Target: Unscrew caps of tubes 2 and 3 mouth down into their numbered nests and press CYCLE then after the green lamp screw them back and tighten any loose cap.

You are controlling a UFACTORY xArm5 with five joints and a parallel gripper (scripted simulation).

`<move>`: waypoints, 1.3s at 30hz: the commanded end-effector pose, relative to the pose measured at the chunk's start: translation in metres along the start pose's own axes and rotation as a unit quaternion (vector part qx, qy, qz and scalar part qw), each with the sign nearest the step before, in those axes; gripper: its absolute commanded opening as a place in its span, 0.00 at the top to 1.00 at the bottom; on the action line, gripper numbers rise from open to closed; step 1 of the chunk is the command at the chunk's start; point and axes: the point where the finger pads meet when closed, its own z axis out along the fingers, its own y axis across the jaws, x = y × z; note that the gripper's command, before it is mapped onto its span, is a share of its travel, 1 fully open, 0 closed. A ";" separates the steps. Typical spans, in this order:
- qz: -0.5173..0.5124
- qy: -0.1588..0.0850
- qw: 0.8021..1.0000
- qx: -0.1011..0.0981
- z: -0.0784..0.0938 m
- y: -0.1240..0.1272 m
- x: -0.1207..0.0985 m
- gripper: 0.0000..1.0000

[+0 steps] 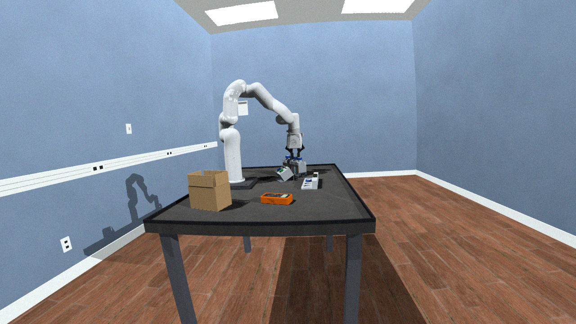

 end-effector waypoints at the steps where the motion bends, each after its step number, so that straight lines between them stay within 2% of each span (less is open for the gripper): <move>1: 0.000 -0.003 1.000 -0.006 -0.001 0.001 0.001 1.00; 2: 0.000 -0.003 1.000 -0.006 -0.001 0.001 0.001 1.00; 8: -0.149 -0.004 0.989 -0.005 -0.001 0.001 0.001 1.00; 10: -0.149 -0.004 0.989 -0.005 -0.001 0.001 0.001 1.00; 17: -0.319 -0.005 0.948 -0.004 -0.001 0.001 0.001 1.00; 25: -0.493 -0.005 0.870 -0.003 -0.002 0.001 0.001 1.00; 27: -0.493 -0.005 0.870 -0.003 -0.002 0.001 0.001 1.00; 37: -0.695 -0.006 0.719 -0.002 -0.002 0.001 0.001 1.00; 38: -0.707 -0.006 0.707 -0.002 -0.002 0.001 0.001 1.00; 39: -0.707 -0.006 0.707 -0.002 -0.002 0.001 0.001 1.00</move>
